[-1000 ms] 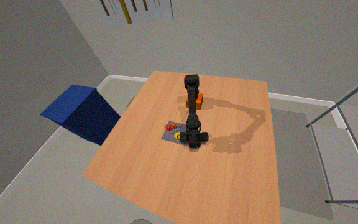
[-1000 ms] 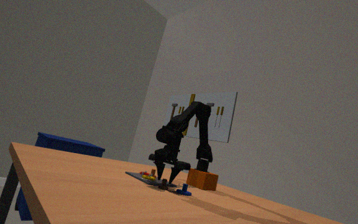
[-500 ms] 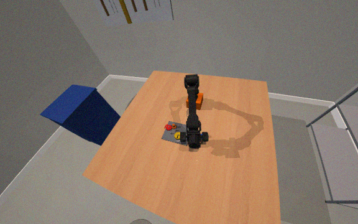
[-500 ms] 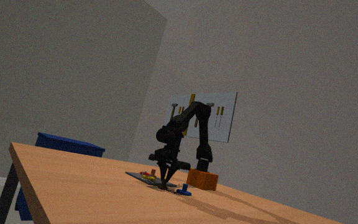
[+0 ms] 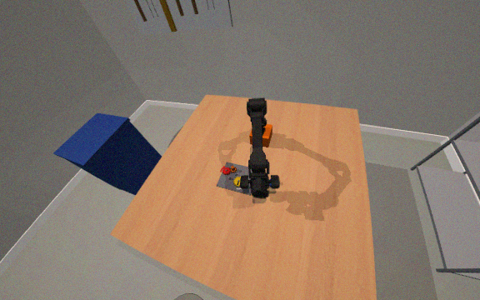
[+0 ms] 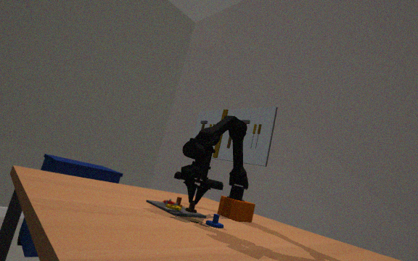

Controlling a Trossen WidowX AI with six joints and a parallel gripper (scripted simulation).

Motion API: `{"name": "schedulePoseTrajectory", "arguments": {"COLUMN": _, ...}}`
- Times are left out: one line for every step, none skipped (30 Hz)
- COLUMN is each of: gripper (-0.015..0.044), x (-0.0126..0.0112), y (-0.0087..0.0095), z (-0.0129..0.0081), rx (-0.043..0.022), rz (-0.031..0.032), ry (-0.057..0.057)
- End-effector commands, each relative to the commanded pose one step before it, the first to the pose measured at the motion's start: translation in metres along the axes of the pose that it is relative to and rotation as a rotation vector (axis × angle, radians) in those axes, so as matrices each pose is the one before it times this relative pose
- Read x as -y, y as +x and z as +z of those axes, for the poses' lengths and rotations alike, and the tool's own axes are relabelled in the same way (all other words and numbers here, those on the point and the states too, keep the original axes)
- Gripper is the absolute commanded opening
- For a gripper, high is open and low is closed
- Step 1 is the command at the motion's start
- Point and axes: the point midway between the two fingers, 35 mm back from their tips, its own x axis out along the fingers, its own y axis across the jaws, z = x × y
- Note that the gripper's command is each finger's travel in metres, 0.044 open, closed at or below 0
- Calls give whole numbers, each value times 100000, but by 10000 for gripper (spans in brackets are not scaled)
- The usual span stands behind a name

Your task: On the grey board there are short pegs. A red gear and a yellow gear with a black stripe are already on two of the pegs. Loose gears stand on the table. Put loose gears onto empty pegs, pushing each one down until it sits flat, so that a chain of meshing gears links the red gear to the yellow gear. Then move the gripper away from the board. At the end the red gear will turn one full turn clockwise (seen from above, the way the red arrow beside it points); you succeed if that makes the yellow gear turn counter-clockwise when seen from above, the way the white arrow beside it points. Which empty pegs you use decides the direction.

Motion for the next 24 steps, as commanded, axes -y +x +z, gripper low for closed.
{"name": "schedulePoseTrajectory", "arguments": {"gripper": 0, "x": 25, "y": -1332, "z": 266, "rx": 1023, "rz": 280, "ry": 163}}
{"name": "schedulePoseTrajectory", "arguments": {"gripper": 0, "x": 14, "y": -301, "z": 38, "rx": 51, "rz": -37, "ry": -36}}
{"name": "schedulePoseTrajectory", "arguments": {"gripper": 0, "x": 14, "y": -302, "z": 35, "rx": 51, "rz": -37, "ry": -36}}
{"name": "schedulePoseTrajectory", "arguments": {"gripper": 0, "x": 14, "y": -302, "z": 32, "rx": 51, "rz": -37, "ry": -36}}
{"name": "schedulePoseTrajectory", "arguments": {"gripper": 0, "x": 14, "y": -303, "z": 29, "rx": 50, "rz": -37, "ry": -36}}
{"name": "schedulePoseTrajectory", "arguments": {"gripper": 0, "x": 14, "y": -304, "z": 27, "rx": 50, "rz": -37, "ry": -36}}
{"name": "schedulePoseTrajectory", "arguments": {"gripper": 0, "x": 14, "y": -304, "z": 24, "rx": 50, "rz": -37, "ry": -36}}
{"name": "schedulePoseTrajectory", "arguments": {"gripper": 0, "x": 14, "y": -305, "z": 21, "rx": 49, "rz": -37, "ry": -36}}
{"name": "schedulePoseTrajectory", "arguments": {"gripper": 0, "x": 14, "y": -286, "z": 13, "rx": -17, "rz": 8, "ry": 7}}
{"name": "schedulePoseTrajectory", "arguments": {"gripper": 0, "x": 14, "y": -286, "z": 10, "rx": -17, "rz": 8, "ry": 7}}
{"name": "schedulePoseTrajectory", "arguments": {"gripper": 0, "x": 14, "y": -287, "z": 7, "rx": -17, "rz": 8, "ry": 7}}
{"name": "schedulePoseTrajectory", "arguments": {"gripper": 0, "x": 14, "y": -287, "z": 4, "rx": -17, "rz": 8, "ry": 7}}
{"name": "schedulePoseTrajectory", "arguments": {"gripper": 0, "x": 13, "y": -288, "z": 1, "rx": -18, "rz": 8, "ry": 7}}
{"name": "schedulePoseTrajectory", "arguments": {"gripper": 0, "x": 13, "y": -288, "z": -1, "rx": -18, "rz": 8, "ry": 7}}
{"name": "schedulePoseTrajectory", "arguments": {"gripper": 0, "x": 13, "y": -289, "z": -4, "rx": -18, "rz": 8, "ry": 7}}
{"name": "schedulePoseTrajectory", "arguments": {"gripper": 0, "x": 13, "y": -289, "z": -7, "rx": -19, "rz": 8, "ry": 7}}
{"name": "schedulePoseTrajectory", "arguments": {"gripper": 0, "x": 13, "y": -290, "z": -10, "rx": -19, "rz": 8, "ry": 7}}
{"name": "schedulePoseTrajectory", "arguments": {"gripper": 0, "x": 13, "y": -290, "z": -13, "rx": -19, "rz": 8, "ry": 7}}
{"name": "schedulePoseTrajectory", "arguments": {"gripper": 0, "x": 13, "y": -290, "z": -15, "rx": -19, "rz": 8, "ry": 7}}
{"name": "schedulePoseTrajectory", "arguments": {"gripper": 0, "x": 13, "y": -290, "z": -18, "rx": -20, "rz": 8, "ry": 7}}
{"name": "schedulePoseTrajectory", "arguments": {"gripper": 0, "x": 13, "y": -291, "z": -21, "rx": -20, "rz": 8, "ry": 7}}
{"name": "schedulePoseTrajectory", "arguments": {"gripper": 0, "x": 13, "y": -291, "z": -24, "rx": -20, "rz": 8, "ry": 7}}
{"name": "schedulePoseTrajectory", "arguments": {"gripper": 0, "x": 13, "y": -291, "z": -27, "rx": -21, "rz": 8, "ry": 7}}
{"name": "schedulePoseTrajectory", "arguments": {"gripper": 0, "x": 13, "y": -291, "z": -30, "rx": -21, "rz": 8, "ry": 7}}
